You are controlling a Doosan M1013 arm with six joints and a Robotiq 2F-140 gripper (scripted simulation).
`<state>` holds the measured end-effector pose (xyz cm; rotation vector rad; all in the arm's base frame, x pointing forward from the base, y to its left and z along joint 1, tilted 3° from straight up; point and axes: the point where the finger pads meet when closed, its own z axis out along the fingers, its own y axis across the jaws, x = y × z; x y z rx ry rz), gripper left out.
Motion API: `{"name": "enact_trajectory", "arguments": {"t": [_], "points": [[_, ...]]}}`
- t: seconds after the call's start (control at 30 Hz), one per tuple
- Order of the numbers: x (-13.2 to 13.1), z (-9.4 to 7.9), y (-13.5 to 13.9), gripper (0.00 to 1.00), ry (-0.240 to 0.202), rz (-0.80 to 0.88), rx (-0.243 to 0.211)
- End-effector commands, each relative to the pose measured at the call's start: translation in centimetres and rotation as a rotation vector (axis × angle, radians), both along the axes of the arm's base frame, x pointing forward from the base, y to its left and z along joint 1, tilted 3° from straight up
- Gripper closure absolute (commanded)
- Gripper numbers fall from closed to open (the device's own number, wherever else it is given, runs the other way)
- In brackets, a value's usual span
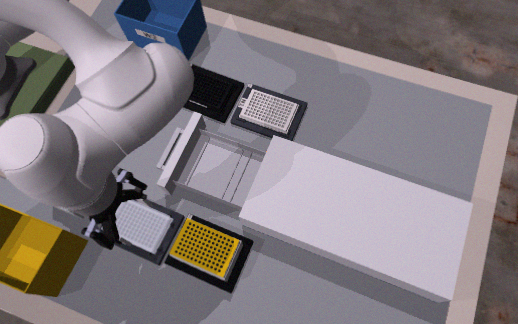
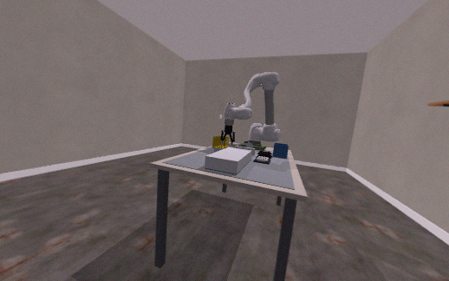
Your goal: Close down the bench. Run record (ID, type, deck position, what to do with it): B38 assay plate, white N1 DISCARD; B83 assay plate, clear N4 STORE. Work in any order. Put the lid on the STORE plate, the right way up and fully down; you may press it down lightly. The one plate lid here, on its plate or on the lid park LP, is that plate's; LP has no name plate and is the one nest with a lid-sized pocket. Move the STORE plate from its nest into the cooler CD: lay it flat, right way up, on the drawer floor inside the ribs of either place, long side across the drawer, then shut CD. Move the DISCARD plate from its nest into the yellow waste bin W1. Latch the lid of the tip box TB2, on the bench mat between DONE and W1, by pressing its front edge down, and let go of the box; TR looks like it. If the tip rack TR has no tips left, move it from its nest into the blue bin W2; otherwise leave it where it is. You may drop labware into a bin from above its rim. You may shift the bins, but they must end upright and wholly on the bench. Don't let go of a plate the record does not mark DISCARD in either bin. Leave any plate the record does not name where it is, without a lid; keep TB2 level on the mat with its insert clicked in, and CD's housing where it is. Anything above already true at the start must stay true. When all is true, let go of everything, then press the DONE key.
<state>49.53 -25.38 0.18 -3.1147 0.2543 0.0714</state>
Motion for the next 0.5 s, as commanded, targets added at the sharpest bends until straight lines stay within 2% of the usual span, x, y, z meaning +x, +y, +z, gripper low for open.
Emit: {"name": "enact_trajectory", "arguments": {"t": [0.0, 0.47], "points": [[0.0, 0.01, 0.0, 1.0, 0.0, 0.0, 0.0], [-0.01, -0.29, 0.01, 1.0, 0.0, 0.0, 0.0]]}}
